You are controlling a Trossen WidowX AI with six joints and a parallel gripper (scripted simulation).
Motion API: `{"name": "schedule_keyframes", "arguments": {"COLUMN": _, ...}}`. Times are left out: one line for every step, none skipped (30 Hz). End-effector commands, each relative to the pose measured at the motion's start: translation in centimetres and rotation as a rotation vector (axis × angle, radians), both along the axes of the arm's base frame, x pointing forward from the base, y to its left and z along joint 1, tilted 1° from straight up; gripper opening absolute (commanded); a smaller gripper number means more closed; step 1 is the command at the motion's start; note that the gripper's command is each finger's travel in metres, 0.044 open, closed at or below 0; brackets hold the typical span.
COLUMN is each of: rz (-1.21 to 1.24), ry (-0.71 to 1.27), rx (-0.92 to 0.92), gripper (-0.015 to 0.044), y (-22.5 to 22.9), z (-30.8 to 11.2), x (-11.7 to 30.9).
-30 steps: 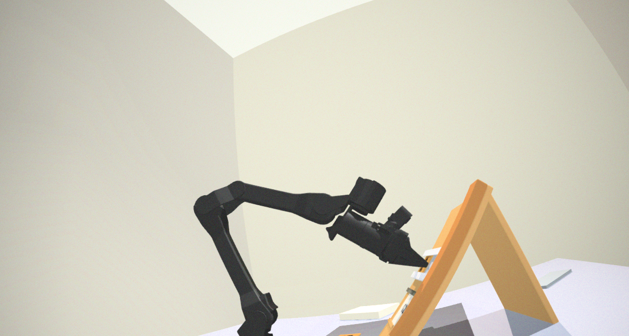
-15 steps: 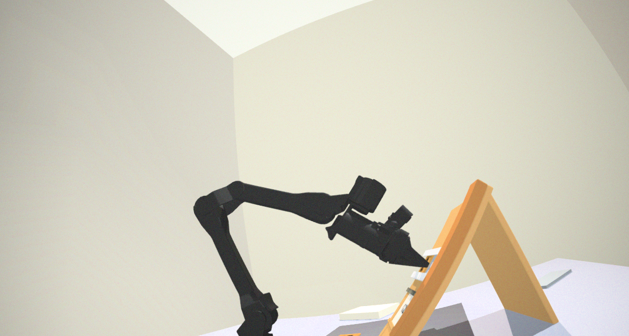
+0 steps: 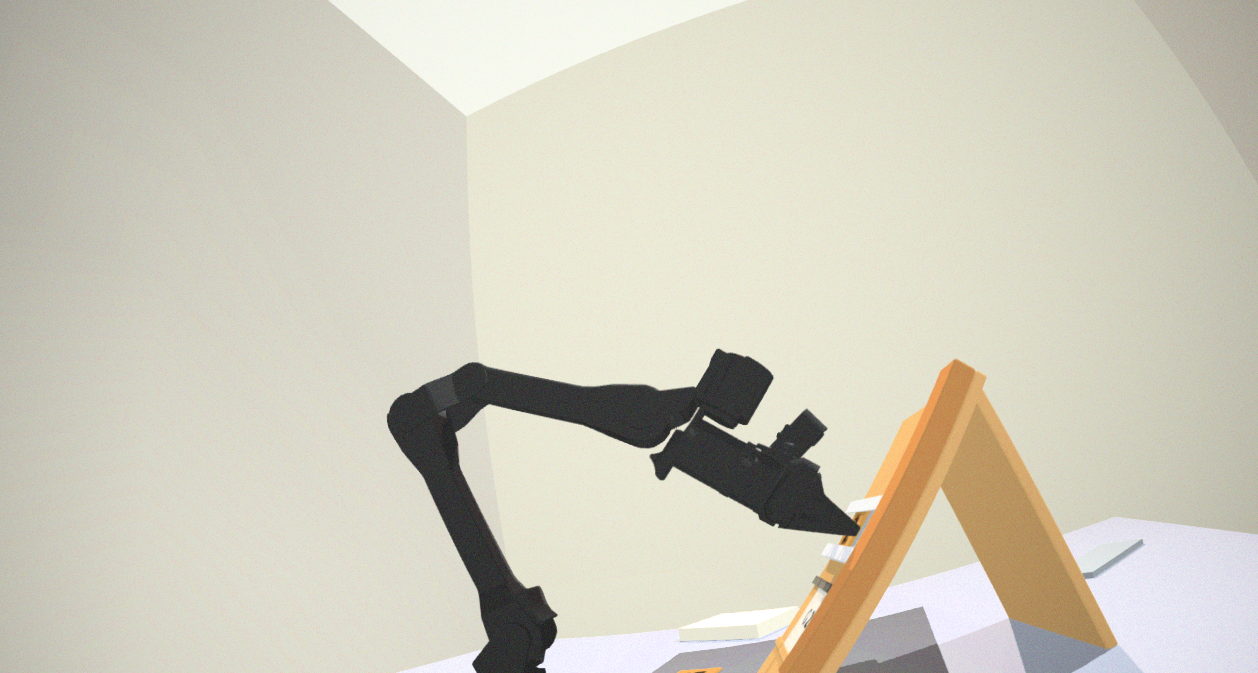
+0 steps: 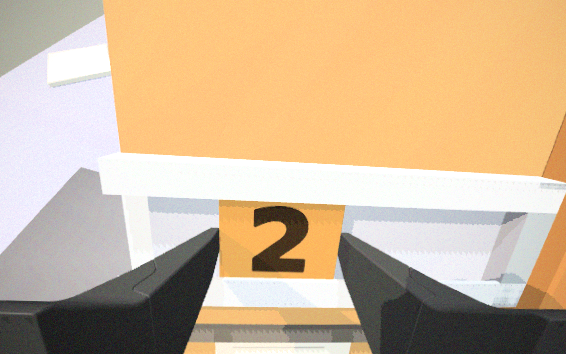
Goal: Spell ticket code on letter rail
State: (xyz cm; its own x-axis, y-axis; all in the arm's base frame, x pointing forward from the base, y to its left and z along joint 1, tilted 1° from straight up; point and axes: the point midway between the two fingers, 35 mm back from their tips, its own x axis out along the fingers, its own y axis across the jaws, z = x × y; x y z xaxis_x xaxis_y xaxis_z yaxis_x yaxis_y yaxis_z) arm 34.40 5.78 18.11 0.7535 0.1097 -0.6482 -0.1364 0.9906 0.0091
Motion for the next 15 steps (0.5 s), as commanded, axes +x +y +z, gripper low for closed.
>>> {"name": "schedule_keyframes", "arguments": {"rz": 0.004, "ry": -0.003, "rx": 0.001, "gripper": 0.0, "y": -0.19, "z": 0.03, "x": 0.05}}
{"name": "schedule_keyframes", "arguments": {"rz": 0.004, "ry": -0.003, "rx": 0.001, "gripper": 0.0, "y": -0.25, "z": 0.03, "x": 0.06}}
{"name": "schedule_keyframes", "arguments": {"rz": 0.004, "ry": -0.003, "rx": 0.001, "gripper": 0.0, "y": -0.3, "z": 0.03, "x": 0.07}}
{"name": "schedule_keyframes", "arguments": {"rz": 0.004, "ry": -0.003, "rx": 0.0, "gripper": 0.0, "y": -0.36, "z": 0.03, "x": 0.07}}
{"name": "schedule_keyframes", "arguments": {"rz": 0.004, "ry": -0.003, "rx": 0.0, "gripper": 0.0, "y": -0.41, "z": 0.03, "x": 0.08}}
{"name": "schedule_keyframes", "arguments": {"rz": 0.004, "ry": -0.003, "rx": 0.0, "gripper": 0.0, "y": -0.47, "z": 0.03, "x": 0.09}}
{"name": "schedule_keyframes", "arguments": {"rz": 0.004, "ry": -0.003, "rx": 0.0, "gripper": 0.0, "y": -0.52, "z": 0.03, "x": 0.1}}
{"name": "schedule_keyframes", "arguments": {"rz": 0.004, "ry": -0.003, "rx": 0.0, "gripper": 0.0, "y": -0.58, "z": 0.03, "x": 0.1}}
{"name": "schedule_keyframes", "arguments": {"rz": 0.004, "ry": -0.003, "rx": 0.0, "gripper": 0.0, "y": -0.63, "z": 0.03, "x": 0.11}}
{"name": "schedule_keyframes", "arguments": {"rz": 0.004, "ry": -0.003, "rx": 0.0, "gripper": 0.0, "y": -0.69, "z": 0.03, "x": 0.12}}
{"name": "schedule_keyframes", "arguments": {"rz": 0.004, "ry": -0.003, "rx": 0.0, "gripper": 0.0, "y": -0.74, "z": 0.03, "x": 0.13}}
{"name": "schedule_keyframes", "arguments": {"rz": 0.004, "ry": -0.003, "rx": 0.0, "gripper": 0.0, "y": -0.8, "z": 0.03, "x": 0.14}}
{"name": "schedule_keyframes", "arguments": {"rz": 0.004, "ry": -0.003, "rx": 0.0, "gripper": 0.0, "y": -0.86, "z": 0.03, "x": 0.14}}
{"name": "schedule_keyframes", "arguments": {"rz": 0.004, "ry": -0.003, "rx": 0.0, "gripper": 0.0, "y": -0.91, "z": 0.03, "x": 0.15}}
{"name": "schedule_keyframes", "arguments": {"rz": 0.004, "ry": -0.003, "rx": 0.0, "gripper": 0.0, "y": -0.97, "z": 0.03, "x": 0.16}}
